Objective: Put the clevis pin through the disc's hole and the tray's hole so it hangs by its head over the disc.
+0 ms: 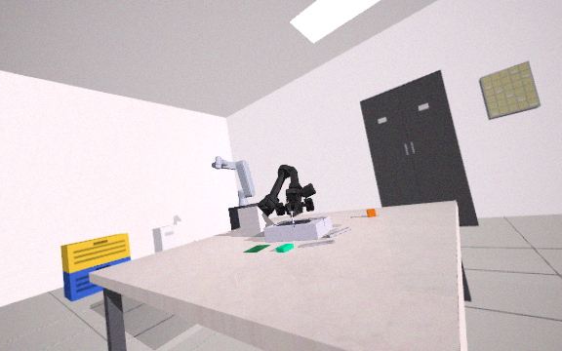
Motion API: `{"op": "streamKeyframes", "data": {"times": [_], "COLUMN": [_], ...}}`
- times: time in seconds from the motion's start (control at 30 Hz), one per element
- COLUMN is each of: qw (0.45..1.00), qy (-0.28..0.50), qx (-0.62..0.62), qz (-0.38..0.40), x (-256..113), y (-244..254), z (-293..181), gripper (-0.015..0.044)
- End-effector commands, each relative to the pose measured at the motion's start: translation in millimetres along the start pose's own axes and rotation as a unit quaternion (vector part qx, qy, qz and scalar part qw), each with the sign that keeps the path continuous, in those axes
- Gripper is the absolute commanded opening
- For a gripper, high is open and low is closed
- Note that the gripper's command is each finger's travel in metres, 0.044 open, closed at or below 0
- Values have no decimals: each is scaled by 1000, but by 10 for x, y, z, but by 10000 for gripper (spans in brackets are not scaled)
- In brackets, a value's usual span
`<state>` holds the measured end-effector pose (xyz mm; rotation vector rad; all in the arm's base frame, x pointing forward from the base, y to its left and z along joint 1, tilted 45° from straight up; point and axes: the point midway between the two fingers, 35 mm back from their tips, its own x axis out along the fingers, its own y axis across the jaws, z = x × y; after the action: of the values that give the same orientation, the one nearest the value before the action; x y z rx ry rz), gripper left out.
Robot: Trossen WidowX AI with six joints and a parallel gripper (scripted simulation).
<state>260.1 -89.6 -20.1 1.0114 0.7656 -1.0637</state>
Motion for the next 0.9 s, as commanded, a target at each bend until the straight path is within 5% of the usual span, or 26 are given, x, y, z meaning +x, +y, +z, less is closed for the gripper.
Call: {"op": "streamKeyframes", "data": {"times": [0.0,0.87], "qw": [1000,1000], "qy": [1,1], "qx": [1,1], "qz": [1,1], "x": [4,20], "y": [28,117], "z": [-1,7], "gripper": [0,0]}}
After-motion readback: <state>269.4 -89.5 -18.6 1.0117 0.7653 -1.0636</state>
